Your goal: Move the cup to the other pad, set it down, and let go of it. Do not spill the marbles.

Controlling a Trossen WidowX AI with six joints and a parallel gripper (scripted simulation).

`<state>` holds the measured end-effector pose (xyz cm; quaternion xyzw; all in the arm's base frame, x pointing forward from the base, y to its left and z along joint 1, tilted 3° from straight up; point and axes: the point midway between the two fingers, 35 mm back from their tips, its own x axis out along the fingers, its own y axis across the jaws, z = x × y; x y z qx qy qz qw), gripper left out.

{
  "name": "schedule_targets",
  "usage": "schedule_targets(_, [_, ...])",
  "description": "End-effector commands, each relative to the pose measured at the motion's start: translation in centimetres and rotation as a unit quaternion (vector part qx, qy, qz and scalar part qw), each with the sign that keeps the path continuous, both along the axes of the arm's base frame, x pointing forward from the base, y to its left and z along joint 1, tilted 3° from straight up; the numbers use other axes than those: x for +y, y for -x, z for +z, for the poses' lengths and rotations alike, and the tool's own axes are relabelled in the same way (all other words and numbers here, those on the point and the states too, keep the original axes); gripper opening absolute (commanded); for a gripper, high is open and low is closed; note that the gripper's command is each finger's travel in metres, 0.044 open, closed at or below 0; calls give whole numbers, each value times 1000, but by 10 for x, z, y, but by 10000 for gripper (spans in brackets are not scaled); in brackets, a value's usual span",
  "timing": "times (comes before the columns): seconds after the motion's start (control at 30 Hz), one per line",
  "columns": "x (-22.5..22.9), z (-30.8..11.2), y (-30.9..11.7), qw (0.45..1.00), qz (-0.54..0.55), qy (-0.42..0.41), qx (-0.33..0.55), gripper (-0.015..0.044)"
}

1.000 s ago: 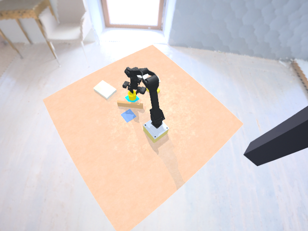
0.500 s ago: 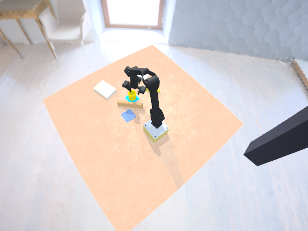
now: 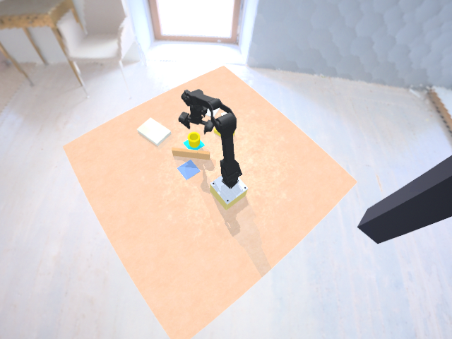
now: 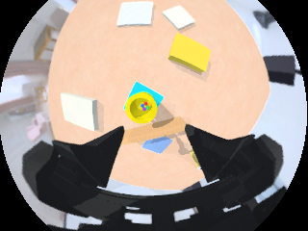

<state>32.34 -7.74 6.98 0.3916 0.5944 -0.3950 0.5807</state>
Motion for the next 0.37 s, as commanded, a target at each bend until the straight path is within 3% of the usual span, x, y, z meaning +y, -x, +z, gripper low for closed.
schedule_targets(0.0, [0,14,0,1000,-2,3,-3,440])
schedule_targets(0.33, [0,10,-1,1000,0,1,-4,440])
